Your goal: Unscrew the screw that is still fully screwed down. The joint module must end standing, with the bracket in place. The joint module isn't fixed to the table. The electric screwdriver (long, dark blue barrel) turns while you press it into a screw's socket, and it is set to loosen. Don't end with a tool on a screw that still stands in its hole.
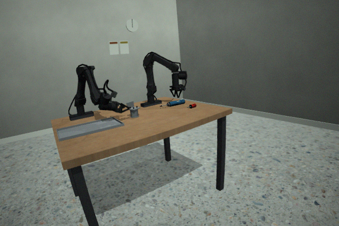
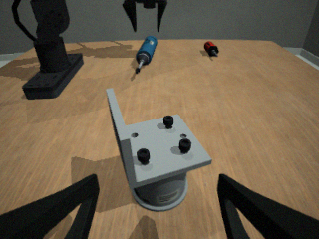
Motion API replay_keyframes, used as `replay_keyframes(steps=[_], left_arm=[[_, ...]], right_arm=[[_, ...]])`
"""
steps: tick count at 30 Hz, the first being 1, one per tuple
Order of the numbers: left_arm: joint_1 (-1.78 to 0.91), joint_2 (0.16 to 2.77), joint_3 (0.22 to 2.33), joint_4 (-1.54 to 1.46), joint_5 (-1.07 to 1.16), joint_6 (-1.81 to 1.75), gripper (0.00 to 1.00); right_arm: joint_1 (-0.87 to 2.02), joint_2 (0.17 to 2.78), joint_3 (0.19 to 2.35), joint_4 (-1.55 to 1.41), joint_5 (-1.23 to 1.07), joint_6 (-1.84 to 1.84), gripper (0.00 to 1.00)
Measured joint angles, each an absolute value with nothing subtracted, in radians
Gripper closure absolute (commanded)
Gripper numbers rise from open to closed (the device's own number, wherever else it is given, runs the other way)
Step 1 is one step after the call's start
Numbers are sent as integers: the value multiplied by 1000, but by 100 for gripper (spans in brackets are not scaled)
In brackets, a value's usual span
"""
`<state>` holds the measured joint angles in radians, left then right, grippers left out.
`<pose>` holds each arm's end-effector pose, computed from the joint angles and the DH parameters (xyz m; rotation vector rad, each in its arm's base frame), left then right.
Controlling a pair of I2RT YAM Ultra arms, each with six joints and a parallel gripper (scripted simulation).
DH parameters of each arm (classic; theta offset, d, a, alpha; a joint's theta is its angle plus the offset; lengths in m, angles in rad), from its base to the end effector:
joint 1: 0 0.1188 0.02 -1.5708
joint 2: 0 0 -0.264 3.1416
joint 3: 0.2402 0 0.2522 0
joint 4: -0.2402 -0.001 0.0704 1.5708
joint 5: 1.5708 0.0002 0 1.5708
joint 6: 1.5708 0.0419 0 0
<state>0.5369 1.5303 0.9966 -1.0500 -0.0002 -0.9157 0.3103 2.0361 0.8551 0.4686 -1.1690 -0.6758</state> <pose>0.2135 0.1283 0.1973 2.0779 -2.3393 -0.0041 0.3237 0.1453 0.0941 -1.3987 1.3940 1.0724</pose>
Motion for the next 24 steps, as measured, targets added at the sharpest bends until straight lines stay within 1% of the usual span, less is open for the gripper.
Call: replay_keyframes(steps=[24], left_arm=[[537,1530,997,-1050,0,-916,35]], right_arm=[[310,1885,897,295,-1170,-676,14]])
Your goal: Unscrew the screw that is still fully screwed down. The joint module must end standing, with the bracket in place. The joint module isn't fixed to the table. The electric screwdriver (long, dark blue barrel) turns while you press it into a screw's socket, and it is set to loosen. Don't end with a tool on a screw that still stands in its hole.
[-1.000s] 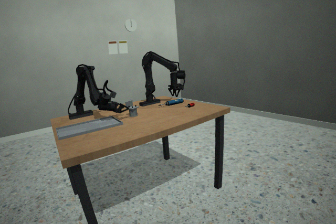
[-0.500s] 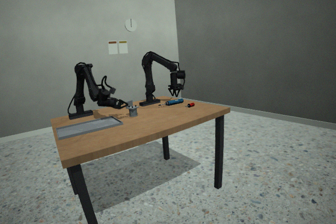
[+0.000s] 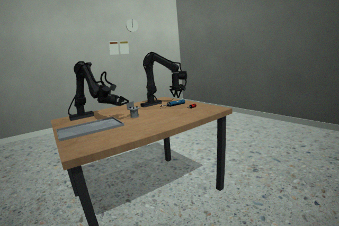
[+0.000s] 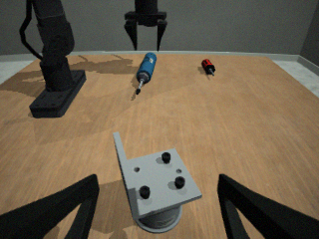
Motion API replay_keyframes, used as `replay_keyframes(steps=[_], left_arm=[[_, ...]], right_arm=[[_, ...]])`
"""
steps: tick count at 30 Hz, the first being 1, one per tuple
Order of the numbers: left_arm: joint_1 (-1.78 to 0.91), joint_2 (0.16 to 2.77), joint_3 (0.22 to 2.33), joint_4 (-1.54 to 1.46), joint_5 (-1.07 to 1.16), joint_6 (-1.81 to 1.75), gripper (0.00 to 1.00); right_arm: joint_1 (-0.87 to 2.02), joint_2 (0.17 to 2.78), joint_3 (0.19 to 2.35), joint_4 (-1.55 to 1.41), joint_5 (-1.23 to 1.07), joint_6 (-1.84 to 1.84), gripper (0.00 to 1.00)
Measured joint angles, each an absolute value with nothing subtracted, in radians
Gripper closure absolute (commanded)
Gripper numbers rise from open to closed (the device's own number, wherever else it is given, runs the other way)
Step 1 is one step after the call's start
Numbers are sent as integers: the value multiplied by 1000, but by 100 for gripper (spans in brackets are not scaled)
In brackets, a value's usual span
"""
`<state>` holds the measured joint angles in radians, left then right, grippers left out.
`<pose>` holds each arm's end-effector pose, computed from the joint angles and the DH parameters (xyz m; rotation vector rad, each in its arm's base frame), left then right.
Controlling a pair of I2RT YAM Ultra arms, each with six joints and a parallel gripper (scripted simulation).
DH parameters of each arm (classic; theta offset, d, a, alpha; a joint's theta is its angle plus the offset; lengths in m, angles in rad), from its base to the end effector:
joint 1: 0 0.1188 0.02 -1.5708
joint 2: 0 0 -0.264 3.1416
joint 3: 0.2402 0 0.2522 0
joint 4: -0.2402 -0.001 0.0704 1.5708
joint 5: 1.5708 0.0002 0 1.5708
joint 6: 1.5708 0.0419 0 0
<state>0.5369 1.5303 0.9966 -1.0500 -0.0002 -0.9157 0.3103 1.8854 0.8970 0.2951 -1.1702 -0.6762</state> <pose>0.2135 0.1283 0.1973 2.0779 -2.3393 -0.0041 0.3242 0.1455 0.1427 -1.4013 1.3756 1.0614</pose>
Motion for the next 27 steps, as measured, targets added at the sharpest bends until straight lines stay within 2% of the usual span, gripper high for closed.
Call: replay_keyframes(steps=[27], left_arm=[[537,1530,997,-1050,0,-916,35]], right_arm=[[310,1787,964,102,-1170,-676,14]])
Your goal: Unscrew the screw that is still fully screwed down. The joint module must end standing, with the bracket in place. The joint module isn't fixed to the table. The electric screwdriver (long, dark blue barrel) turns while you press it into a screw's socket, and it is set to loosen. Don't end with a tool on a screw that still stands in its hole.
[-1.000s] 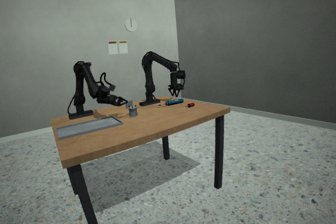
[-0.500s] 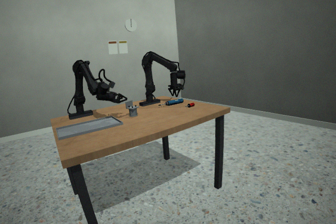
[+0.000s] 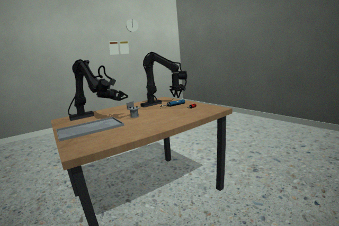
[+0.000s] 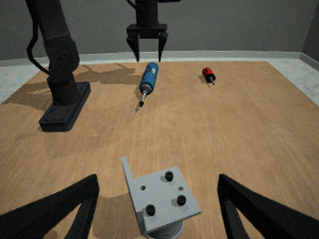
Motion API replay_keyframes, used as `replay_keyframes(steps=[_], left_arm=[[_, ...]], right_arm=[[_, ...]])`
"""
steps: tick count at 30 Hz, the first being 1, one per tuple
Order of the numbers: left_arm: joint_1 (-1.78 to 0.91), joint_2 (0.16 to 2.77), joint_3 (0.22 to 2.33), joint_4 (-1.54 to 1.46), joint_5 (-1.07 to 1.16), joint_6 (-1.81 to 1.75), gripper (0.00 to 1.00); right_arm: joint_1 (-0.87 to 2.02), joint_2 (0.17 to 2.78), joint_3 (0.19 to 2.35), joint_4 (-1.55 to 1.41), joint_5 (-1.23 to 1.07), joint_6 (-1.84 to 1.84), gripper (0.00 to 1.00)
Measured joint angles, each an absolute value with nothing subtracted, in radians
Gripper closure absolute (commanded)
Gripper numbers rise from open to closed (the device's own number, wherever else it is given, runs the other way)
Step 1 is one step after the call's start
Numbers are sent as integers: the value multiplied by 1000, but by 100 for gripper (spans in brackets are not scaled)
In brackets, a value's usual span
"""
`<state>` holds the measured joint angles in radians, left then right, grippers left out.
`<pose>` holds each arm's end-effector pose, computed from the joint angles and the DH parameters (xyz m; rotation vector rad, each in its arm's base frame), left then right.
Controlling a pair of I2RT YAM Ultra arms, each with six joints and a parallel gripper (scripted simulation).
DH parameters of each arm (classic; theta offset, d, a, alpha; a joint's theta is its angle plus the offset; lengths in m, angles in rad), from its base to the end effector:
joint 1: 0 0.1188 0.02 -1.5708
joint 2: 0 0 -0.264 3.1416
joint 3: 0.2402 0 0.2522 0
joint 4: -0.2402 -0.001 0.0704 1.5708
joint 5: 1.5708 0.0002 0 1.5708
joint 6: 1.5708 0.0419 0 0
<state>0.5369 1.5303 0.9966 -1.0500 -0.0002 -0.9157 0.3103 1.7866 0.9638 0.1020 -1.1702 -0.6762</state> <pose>0.2135 0.1283 0.1973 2.0779 -2.3393 -0.0041 0.3233 0.1452 0.1805 -1.3980 1.4004 1.0786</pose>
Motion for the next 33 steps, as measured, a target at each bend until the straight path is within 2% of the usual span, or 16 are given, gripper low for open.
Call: replay_keyframes(steps=[33], left_arm=[[537,1530,997,-1050,0,-916,35]], right_arm=[[285,1718,1036,-58,-1117,-627,14]])
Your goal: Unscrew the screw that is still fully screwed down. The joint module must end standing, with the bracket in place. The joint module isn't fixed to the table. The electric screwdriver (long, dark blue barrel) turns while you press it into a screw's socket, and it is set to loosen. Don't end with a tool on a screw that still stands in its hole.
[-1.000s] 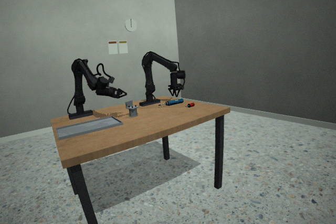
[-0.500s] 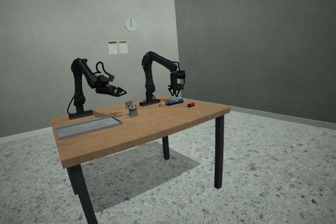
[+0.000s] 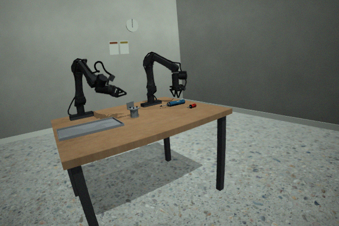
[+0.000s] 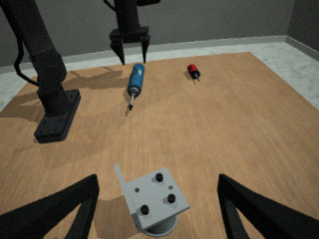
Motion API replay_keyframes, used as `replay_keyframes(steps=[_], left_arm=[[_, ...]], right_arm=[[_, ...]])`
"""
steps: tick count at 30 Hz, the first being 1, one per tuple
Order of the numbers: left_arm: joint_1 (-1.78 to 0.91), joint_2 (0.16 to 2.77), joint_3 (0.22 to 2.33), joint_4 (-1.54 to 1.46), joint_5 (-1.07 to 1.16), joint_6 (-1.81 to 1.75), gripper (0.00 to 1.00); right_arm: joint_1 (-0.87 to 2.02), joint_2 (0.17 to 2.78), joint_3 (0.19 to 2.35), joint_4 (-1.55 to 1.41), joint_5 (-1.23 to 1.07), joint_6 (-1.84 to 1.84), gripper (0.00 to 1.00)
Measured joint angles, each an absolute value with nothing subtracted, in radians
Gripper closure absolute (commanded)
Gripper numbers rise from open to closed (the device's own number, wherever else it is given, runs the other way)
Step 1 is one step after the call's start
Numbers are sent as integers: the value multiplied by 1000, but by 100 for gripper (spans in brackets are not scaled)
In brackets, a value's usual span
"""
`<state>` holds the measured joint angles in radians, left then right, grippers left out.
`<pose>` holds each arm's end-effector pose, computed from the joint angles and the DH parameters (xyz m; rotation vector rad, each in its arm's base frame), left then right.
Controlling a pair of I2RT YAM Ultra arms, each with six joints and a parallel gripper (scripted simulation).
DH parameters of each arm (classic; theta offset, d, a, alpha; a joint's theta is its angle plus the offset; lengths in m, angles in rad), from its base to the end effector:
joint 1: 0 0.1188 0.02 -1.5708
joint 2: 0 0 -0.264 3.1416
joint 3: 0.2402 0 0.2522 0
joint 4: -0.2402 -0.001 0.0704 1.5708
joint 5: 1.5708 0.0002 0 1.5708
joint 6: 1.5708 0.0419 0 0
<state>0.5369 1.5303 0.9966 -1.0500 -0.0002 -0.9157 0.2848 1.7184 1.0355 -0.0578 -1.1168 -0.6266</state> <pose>0.2135 0.1283 0.1973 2.0779 -2.3393 -0.0041 0.3271 0.1360 0.2118 -1.3373 1.5115 1.0520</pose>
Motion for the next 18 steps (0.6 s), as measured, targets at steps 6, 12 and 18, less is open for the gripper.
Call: replay_keyframes(steps=[6,12,18], left_arm=[[537,1530,997,-1050,0,-916,35],[537,1530,997,-1050,0,-916,35],[537,1530,997,-1050,0,-916,35]], right_arm=[[241,1706,1036,-114,-1018,-527,14],[233,1705,1036,-162,-953,-469,14],[202,1688,1036,-215,-876,-388,14]])
